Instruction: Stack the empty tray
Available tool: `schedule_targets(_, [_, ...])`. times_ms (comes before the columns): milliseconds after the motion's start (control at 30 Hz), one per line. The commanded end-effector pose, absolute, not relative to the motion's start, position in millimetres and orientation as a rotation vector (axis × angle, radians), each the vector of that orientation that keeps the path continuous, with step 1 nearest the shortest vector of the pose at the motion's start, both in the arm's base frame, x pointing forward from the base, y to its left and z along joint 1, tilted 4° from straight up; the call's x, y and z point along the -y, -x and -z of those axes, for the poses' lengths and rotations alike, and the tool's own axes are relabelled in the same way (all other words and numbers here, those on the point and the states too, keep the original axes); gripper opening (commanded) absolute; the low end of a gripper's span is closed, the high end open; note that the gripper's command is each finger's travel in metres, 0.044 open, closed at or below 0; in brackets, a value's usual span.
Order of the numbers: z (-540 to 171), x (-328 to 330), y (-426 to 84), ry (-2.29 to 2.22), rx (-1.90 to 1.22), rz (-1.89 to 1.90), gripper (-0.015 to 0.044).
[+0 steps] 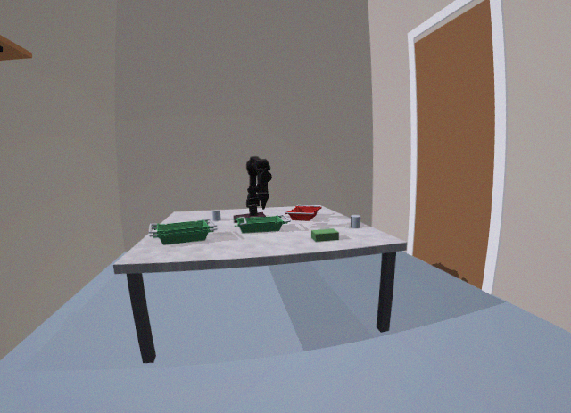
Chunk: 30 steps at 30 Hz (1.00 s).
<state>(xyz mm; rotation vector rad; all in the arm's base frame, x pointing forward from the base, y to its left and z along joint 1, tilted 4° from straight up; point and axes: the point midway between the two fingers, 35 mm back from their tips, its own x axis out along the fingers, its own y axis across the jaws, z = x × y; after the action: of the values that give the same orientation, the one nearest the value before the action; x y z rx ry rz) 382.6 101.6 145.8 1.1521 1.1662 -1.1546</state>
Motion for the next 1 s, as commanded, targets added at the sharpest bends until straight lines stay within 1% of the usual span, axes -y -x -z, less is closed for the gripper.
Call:
schedule_targets(0, [-126.8,-167.0,-365.8,-0.515,-1.448,0.558,0.0088])
schedule_targets(500, [-109.3,-232.2,-335.7,0.171,-1.532,-0.1,0.0088])
schedule_targets(967, [-109.1,-233.0,-335.2,0.18,-1.532,-0.109,0.0088])
